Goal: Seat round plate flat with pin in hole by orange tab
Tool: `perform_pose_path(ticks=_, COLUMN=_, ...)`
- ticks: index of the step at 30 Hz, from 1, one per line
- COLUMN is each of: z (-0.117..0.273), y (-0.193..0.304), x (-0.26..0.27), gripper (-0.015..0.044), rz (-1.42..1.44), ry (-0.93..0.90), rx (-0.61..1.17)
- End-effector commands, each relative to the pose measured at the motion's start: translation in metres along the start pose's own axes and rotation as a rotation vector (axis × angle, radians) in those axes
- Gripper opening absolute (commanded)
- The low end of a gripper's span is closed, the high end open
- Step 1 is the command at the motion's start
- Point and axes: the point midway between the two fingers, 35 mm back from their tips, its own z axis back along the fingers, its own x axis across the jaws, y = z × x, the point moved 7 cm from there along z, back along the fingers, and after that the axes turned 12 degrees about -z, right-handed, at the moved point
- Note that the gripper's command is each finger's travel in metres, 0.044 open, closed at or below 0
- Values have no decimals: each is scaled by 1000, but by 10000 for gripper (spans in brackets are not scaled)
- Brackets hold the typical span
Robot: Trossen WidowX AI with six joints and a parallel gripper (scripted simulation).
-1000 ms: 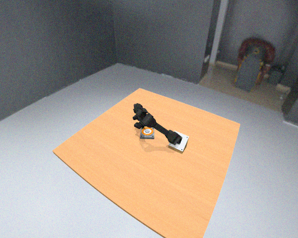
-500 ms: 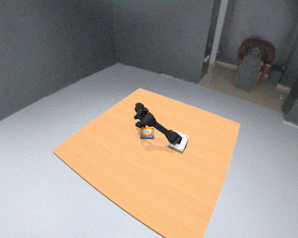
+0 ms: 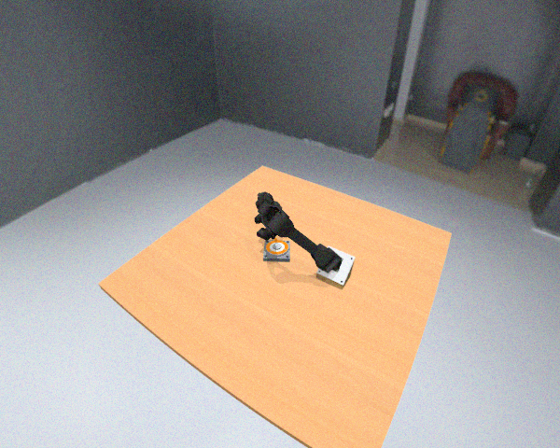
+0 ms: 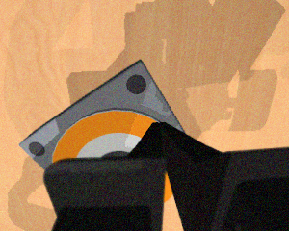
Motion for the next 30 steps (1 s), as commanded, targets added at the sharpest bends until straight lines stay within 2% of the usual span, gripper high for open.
perform_pose_path(ticks=1, z=-3, y=4, x=-5, gripper=0, rz=-5, ry=10, rx=15)
perform_pose_path(ticks=30, z=-2, y=23, x=-23, gripper=0, rz=-6, ry=11, rx=15)
